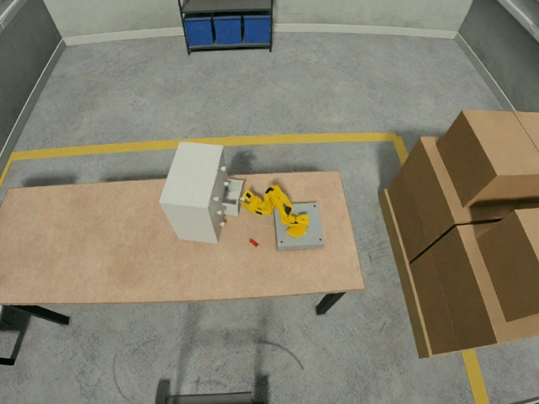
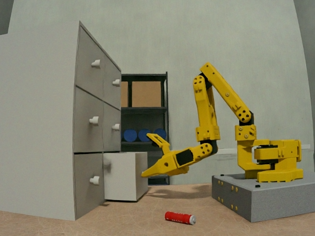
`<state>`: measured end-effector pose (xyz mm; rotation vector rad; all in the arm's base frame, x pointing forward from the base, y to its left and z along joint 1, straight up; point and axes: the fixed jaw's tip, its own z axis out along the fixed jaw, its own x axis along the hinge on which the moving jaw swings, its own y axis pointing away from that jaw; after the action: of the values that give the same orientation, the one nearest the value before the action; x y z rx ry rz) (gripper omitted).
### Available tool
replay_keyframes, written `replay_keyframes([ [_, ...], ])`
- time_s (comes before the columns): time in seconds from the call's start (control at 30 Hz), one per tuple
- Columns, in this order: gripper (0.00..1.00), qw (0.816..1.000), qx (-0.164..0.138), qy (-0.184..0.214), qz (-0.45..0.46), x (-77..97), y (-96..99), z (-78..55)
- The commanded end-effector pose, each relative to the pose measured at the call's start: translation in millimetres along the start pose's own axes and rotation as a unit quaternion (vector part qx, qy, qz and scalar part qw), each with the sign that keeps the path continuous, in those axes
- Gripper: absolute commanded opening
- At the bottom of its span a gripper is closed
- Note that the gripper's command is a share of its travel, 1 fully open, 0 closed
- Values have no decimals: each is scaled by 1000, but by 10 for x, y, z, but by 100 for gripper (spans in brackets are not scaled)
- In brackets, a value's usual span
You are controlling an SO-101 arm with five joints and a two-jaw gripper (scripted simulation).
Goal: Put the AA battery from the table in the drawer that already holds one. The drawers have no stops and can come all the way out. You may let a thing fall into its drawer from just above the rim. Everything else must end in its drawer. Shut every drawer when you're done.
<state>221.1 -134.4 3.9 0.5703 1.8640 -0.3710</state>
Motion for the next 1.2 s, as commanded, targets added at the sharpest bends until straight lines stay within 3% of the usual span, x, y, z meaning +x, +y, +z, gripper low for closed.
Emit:
replay_keyframes([
  [0.0, 21, 1000, -5, -4, -4, -22, 26, -10],
  [1.17, 0, 1000, -5, -4, -4, -22, 26, -10],
])
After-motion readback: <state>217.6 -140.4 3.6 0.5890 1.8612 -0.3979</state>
